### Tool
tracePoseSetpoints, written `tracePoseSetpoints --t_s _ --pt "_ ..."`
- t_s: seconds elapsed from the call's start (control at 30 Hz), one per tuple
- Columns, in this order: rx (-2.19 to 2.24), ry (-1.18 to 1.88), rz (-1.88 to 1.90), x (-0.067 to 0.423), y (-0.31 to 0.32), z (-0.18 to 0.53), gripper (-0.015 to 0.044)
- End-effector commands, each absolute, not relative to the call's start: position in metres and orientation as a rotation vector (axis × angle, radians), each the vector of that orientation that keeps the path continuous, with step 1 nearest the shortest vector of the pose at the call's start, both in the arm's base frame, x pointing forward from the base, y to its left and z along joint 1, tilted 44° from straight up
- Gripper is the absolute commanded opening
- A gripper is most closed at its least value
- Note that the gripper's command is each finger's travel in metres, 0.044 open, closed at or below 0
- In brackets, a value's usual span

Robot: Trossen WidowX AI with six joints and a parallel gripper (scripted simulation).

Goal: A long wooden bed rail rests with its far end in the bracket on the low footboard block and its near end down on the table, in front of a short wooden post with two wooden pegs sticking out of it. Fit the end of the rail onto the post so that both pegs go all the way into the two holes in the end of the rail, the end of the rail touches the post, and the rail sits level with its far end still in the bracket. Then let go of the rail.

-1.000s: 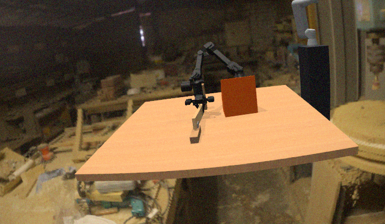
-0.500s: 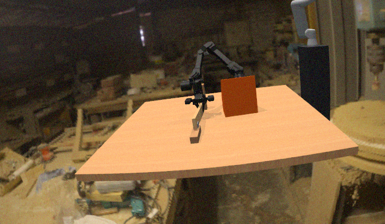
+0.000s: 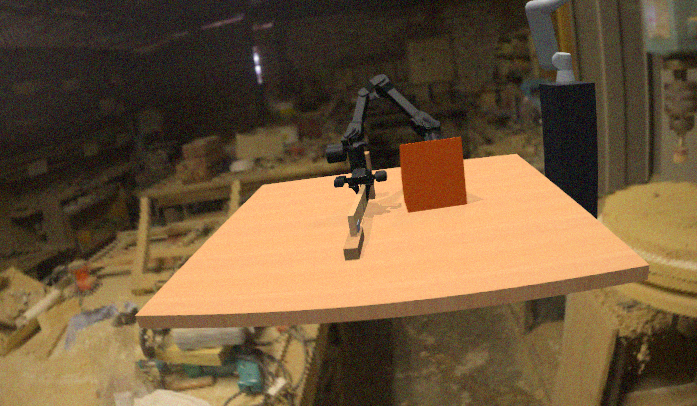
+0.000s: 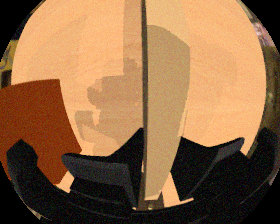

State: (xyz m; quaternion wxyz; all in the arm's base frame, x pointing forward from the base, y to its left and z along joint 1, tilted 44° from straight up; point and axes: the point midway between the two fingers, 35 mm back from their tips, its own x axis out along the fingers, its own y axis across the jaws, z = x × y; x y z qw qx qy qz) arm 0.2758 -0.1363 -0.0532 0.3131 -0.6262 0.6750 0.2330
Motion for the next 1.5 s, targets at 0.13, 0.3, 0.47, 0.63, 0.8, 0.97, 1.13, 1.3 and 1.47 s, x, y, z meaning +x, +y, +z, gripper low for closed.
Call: tracePoseSetpoints --t_s 0.13,0.3,0.47,0.63,0.8,0.97,1.13,1.3,1.47 --pt "-1.658 1.762 0.613 0.279 -0.13 -0.047 0.0" --pt "-1.658 1.762 0.613 0.279 -0.128 -0.046 0.0" --pt "-1.658 1.762 0.613 0.28 -0.127 -0.044 0.0" --pt "-1.658 1.762 0.613 0.28 -0.125 -0.042 0.0" --pt "-1.658 1.762 0.613 0.28 -0.123 -0.04 0.0" --pt "-1.658 1.762 0.613 0.28 -0.121 -0.039 0.0" --pt "-1.658 1.762 0.613 0.28 -0.122 -0.039 0.0" --pt "-1.658 1.762 0.613 0.28 -0.124 -0.041 0.0" --pt "-1.658 1.762 0.613 0.279 -0.125 -0.043 0.0"
